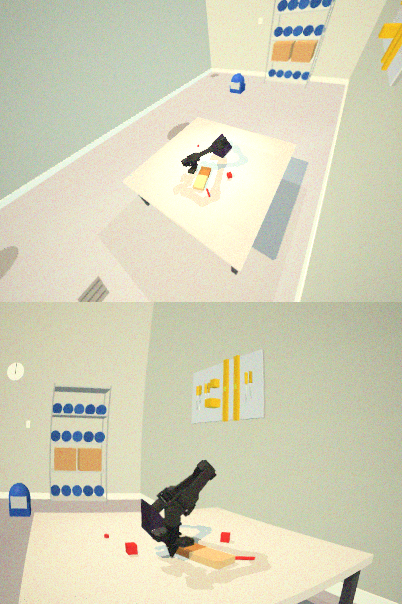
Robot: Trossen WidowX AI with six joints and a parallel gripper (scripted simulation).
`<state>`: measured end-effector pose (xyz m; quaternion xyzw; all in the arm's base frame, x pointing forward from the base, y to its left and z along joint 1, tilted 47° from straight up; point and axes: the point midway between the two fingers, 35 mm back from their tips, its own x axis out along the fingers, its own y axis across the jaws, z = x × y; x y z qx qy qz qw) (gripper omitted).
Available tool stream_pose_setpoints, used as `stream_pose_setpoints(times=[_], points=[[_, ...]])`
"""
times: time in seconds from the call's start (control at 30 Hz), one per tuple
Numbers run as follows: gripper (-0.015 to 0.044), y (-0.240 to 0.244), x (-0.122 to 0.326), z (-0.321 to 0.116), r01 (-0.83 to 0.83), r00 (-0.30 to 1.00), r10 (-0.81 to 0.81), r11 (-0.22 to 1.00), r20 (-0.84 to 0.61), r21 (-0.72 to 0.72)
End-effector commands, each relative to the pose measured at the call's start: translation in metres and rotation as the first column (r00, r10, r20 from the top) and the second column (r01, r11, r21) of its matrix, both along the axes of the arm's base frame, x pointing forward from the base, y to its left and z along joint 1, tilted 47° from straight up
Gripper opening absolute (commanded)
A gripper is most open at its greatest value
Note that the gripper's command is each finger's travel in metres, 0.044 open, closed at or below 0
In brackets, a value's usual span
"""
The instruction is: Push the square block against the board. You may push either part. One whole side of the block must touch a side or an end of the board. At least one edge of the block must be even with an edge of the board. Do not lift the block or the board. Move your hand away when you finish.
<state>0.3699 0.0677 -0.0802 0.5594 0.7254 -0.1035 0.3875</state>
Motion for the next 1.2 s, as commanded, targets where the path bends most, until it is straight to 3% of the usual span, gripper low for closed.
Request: stream_pose_setpoints(times=[0.0,0.5,0.7,0.93,1.17], points=[[0.0,-0.005,0.003,-0.006,-0.003,1.0,0.003,1.0,0.001,-0.003],[0.0,-0.045,0.007,0.032,-0.003,1.0,0.003,1.0,0.002,-0.005],[0.0,-0.003,-0.01,0.08,0.008,1.0,-0.008,1.0,0.001,-0.01],[0.0,0.054,-0.064,0.146,-0.001,1.0,0.001,1.0,-0.001,-0.002],[0.0,0.064,-0.078,0.157,-0.004,1.0,0.004,1.0,-0.002,0.002]])
